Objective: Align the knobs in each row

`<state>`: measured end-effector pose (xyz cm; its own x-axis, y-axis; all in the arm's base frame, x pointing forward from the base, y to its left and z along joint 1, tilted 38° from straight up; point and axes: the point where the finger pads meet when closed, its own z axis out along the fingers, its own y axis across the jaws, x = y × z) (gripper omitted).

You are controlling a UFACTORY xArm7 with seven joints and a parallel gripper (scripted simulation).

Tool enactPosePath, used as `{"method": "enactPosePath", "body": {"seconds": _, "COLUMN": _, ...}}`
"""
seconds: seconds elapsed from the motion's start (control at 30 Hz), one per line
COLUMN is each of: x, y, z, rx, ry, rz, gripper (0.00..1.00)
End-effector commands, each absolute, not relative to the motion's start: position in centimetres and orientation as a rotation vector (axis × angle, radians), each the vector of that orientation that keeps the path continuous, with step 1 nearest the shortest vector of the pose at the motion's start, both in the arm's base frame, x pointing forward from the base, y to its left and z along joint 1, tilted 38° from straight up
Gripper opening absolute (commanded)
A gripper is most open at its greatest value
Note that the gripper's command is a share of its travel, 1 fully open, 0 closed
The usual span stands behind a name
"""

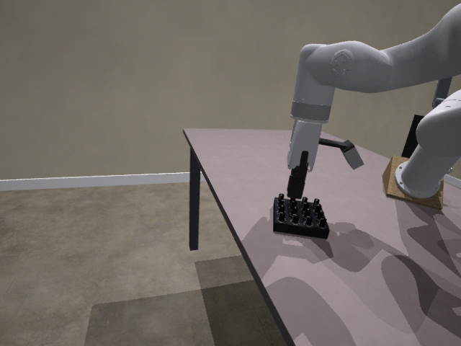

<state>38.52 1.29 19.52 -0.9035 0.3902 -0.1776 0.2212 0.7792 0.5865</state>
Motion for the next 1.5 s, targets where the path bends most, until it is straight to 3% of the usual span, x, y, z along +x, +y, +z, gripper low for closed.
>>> {"method": "enactPosePath", "body": {"seconds": 0.0, "x": 38.61, "y": 1.26, "z": 19.50, "rx": 0.474, "ry": 2.680, "rz": 0.831, "gripper": 0.19}}
{"method": "enactPosePath", "body": {"seconds": 1.47, "x": 38.99, "y": 1.76, "z": 18.70, "rx": 0.474, "ry": 2.680, "rz": 0.831, "gripper": 0.19}}
